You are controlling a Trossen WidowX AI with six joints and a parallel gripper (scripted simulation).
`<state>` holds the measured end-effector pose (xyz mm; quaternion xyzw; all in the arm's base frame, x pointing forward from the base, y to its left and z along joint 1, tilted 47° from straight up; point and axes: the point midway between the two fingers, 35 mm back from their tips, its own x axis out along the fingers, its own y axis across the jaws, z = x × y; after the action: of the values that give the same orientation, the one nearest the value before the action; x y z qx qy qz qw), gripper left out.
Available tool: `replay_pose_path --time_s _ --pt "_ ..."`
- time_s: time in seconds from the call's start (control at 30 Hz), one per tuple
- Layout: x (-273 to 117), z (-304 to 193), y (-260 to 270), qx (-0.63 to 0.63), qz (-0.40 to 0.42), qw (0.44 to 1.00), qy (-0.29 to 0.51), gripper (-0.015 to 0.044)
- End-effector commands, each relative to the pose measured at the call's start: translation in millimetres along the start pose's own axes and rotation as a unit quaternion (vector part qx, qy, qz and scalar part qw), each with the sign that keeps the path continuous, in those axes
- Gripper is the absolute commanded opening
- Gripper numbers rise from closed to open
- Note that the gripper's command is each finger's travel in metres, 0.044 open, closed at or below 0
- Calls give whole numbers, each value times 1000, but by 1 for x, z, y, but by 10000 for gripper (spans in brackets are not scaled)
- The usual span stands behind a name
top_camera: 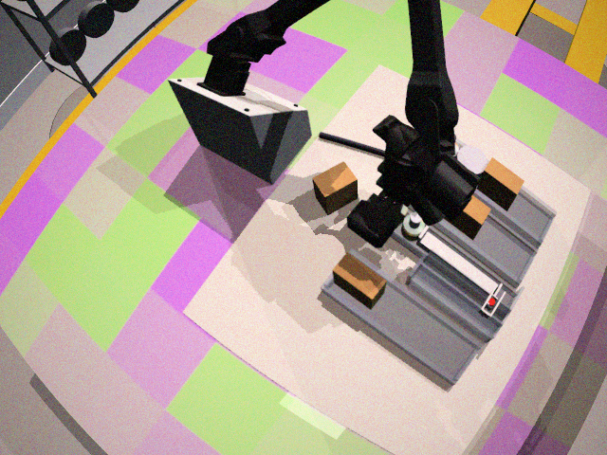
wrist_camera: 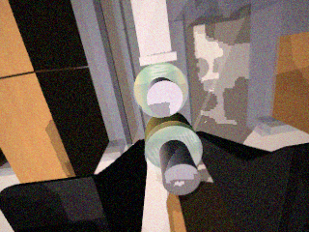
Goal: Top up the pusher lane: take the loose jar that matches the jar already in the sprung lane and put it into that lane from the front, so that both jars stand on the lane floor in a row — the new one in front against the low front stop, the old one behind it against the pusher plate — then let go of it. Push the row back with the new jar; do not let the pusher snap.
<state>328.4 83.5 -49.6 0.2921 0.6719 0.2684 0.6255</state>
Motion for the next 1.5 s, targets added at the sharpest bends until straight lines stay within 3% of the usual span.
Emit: replay_pose_path --time_s 0.0,1.47 --pt "-4 7 -1 -6 0 1000 -12 0" --pt "0 11 -1 -6 0 1000 -12 0"
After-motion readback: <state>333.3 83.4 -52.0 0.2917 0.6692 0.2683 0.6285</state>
